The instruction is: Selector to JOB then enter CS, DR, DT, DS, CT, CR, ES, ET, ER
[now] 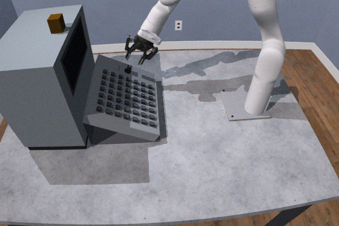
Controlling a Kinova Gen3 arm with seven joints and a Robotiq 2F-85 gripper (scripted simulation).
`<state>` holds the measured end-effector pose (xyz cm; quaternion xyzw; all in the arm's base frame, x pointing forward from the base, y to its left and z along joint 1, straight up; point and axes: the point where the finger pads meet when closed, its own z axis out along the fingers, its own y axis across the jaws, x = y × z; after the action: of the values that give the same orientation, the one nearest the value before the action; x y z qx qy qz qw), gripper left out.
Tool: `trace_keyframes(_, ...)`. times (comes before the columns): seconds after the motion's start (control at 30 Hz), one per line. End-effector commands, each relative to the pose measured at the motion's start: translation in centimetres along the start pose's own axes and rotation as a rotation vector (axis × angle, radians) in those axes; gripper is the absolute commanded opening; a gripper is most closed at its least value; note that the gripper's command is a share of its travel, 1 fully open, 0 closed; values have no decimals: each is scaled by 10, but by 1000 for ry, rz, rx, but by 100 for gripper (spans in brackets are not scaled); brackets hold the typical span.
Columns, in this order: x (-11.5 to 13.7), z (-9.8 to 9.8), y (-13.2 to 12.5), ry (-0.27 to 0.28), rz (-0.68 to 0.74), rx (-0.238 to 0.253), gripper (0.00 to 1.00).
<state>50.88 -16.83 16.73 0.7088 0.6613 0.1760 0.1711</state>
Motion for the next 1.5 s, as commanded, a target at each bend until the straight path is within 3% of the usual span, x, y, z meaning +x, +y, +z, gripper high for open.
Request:
trace_keyframes(0.0, 0, -3, 1, -1, 0, -2, 60)
trace_keyframes(0.17, 0, -4, 1, -1, 0, -2, 60)
trace_keyframes(0.2, 0, -4, 1, -1, 0, -2, 10)
trace_keyframes(1.47, 1, -4, 1, -1, -1, -2, 10)
